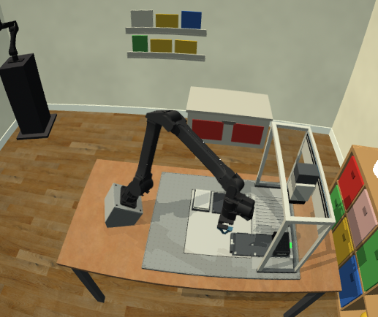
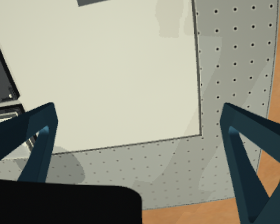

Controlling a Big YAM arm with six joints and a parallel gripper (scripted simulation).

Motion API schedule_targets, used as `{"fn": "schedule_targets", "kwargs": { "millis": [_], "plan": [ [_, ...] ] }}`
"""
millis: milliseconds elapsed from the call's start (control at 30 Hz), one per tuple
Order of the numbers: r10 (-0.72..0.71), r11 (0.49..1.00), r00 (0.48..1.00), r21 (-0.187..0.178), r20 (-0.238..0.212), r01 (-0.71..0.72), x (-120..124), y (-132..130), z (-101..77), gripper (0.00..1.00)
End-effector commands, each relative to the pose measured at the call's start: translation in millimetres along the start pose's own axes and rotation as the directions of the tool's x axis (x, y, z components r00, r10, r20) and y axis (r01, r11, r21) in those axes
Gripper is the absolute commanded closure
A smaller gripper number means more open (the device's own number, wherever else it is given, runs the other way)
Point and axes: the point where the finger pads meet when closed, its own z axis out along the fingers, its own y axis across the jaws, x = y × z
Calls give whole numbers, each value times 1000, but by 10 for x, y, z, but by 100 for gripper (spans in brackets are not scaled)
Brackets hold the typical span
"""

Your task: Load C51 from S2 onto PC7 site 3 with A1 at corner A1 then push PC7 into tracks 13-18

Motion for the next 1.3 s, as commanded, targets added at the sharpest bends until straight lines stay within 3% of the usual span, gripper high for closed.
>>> {"fn": "schedule_targets", "kwargs": {
  "millis": [0,33,67,200,367,833,933,1000,1067,1267],
  "plan": [
    [-59,998,998,4,-5,59,-243,72,-192,0],
    [-105,994,994,15,27,105,-219,183,-353,0],
    [-119,993,993,-3,-20,119,43,214,-174,0],
    [-210,978,978,1,-3,210,173,404,-174,0],
    [-190,982,982,2,1,189,292,552,-175,0],
    [-184,983,983,-8,-2,184,910,1257,-184,0],
    [-183,983,983,-8,-2,183,938,1288,-184,0],
    [-168,986,985,7,23,168,710,1234,-272,0],
    [-185,983,983,-5,4,185,840,1267,-228,0],
    [-185,983,983,-5,4,185,841,1266,-228,0]
  ]
}}
